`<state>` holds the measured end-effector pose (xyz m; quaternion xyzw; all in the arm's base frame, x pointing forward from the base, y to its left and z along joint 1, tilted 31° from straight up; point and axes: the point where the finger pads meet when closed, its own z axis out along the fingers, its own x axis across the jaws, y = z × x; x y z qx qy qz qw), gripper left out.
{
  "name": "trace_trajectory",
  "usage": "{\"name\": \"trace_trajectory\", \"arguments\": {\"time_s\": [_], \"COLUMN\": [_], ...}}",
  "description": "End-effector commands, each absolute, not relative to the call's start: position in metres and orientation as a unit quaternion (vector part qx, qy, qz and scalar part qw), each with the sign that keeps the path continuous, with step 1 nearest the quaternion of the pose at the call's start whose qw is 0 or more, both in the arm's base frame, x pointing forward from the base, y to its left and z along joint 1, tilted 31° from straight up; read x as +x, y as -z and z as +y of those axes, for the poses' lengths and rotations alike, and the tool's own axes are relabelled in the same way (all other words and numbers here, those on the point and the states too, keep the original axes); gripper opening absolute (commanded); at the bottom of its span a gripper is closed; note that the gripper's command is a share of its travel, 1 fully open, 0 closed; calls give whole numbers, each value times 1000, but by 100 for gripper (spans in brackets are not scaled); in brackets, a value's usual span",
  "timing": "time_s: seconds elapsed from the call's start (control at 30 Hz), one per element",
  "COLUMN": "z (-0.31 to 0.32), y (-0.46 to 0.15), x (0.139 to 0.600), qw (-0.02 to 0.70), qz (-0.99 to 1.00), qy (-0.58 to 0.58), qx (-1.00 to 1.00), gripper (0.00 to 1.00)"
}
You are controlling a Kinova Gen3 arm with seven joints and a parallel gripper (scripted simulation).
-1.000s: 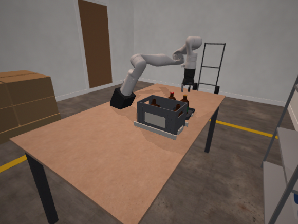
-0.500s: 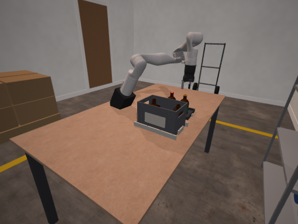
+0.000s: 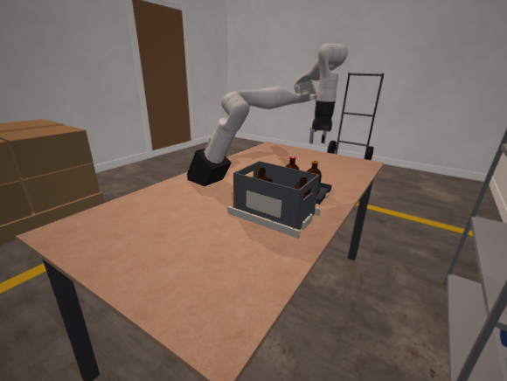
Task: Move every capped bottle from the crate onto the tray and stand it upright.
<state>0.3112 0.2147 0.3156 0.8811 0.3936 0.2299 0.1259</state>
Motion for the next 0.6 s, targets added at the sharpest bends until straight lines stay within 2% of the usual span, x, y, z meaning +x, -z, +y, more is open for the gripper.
{"name": "trace_trajectory", "arguments": {"time_s": [0.0,0.57], "z": [216,217], "y": [-323,-336], "x": [309,301], "qw": [124,124], "qz": [395,395], "qy": [-233,-233], "qx": [880,880], "gripper": [100,100]}}
